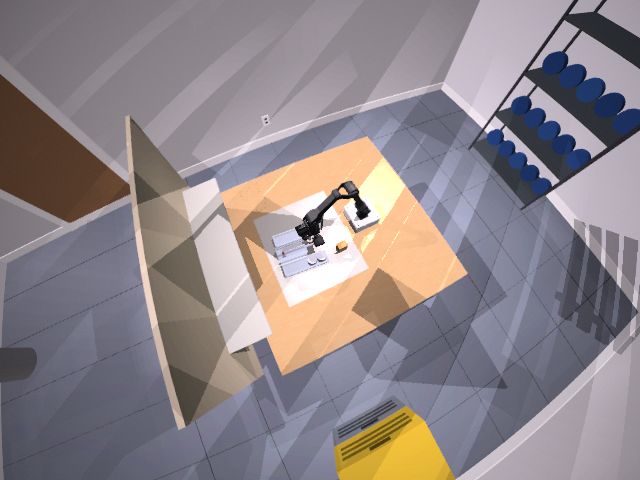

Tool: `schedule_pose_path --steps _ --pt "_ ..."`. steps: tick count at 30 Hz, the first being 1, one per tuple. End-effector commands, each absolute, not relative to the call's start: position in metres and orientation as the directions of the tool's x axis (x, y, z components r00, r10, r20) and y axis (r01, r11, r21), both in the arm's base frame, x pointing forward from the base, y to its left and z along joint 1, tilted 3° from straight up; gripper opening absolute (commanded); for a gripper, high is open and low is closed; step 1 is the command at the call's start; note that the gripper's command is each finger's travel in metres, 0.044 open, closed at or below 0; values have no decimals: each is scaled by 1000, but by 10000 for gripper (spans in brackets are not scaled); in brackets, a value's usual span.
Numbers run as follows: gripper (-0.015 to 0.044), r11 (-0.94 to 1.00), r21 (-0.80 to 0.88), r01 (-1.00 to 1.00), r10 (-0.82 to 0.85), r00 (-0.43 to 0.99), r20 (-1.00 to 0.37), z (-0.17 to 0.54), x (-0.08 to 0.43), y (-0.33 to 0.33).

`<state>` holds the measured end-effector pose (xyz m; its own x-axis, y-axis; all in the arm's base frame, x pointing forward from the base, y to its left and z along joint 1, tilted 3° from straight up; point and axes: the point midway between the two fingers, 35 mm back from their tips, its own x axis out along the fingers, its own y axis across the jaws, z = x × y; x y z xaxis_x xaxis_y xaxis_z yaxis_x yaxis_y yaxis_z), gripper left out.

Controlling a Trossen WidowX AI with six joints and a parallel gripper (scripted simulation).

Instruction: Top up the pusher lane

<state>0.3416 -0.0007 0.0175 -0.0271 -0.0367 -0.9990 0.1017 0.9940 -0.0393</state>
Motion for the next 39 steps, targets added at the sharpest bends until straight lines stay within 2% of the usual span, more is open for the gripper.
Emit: schedule_pose_path --steps 1,39 --pt "0 995 -38 96 -39 6 -999 21 351 -1" --pt "0 995 -38 96 -39 6 -999 12 353 -2"
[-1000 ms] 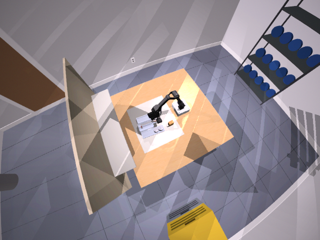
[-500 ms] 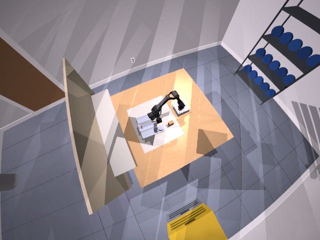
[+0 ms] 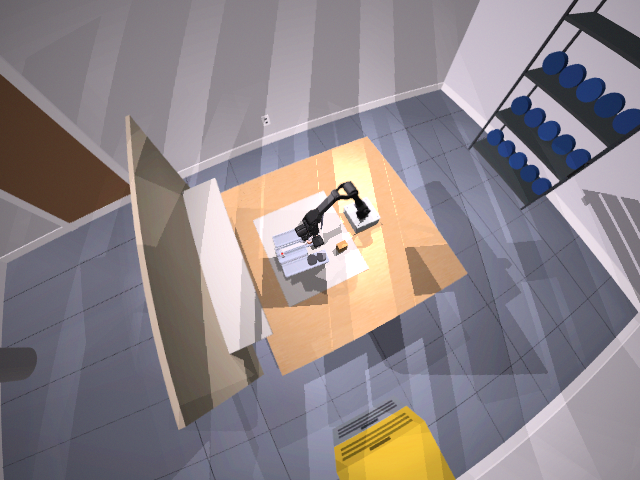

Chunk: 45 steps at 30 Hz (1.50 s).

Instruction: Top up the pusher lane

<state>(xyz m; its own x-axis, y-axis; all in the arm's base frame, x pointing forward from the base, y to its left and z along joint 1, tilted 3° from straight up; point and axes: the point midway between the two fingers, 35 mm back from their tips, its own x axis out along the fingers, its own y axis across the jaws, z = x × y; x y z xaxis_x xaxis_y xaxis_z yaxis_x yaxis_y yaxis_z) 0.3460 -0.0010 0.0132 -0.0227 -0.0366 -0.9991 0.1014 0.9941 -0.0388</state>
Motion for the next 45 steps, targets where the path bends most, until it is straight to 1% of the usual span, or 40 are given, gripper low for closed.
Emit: schedule_pose_path --steps 1,45 --pt "0 995 -38 96 -39 6 -999 12 353 -2" --pt "0 995 -38 96 -39 6 -999 -2 350 -2"
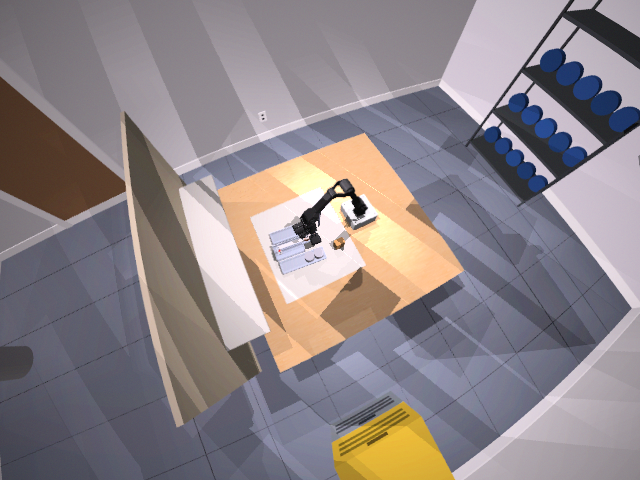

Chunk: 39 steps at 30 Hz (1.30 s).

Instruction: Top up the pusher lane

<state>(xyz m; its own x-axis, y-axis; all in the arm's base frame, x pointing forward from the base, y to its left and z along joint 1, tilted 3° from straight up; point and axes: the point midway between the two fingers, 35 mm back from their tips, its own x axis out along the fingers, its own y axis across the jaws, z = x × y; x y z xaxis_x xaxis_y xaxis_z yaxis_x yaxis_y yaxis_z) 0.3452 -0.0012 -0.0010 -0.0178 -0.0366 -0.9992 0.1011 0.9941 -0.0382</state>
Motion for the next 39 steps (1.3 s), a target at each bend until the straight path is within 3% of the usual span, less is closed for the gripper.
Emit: schedule_pose_path --steps 1,39 --pt "0 995 -38 96 -39 6 -999 -3 350 -2" --pt "0 995 -38 96 -39 6 -999 -7 346 -2"
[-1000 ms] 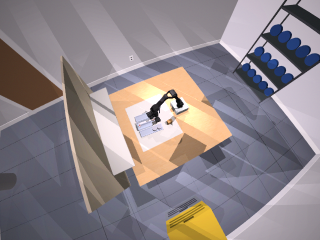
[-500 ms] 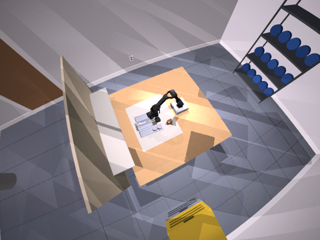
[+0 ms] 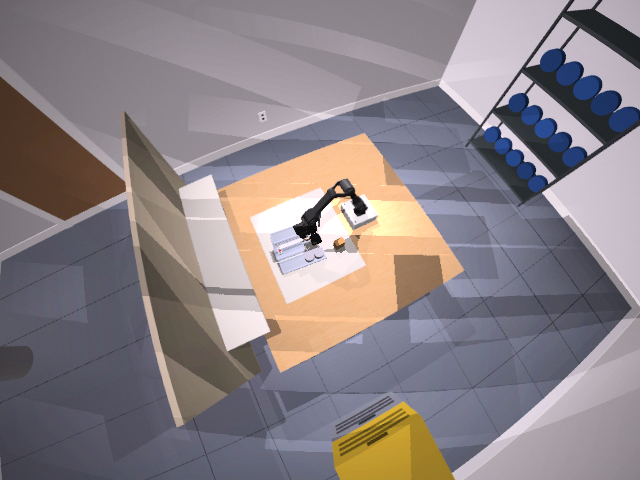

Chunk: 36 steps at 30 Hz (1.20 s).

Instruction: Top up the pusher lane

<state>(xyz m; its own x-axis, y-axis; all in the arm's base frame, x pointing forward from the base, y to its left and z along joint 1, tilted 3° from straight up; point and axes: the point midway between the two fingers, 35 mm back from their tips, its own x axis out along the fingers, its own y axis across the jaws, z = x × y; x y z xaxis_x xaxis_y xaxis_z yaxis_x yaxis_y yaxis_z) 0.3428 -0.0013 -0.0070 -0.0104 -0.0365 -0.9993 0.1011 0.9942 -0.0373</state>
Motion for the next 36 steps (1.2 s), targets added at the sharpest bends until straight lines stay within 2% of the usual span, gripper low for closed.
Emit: schedule_pose_path --steps 1,36 --pt "0 995 -38 96 -39 6 -999 -7 345 -2" --pt "0 995 -38 96 -39 5 -999 -7 336 -1"
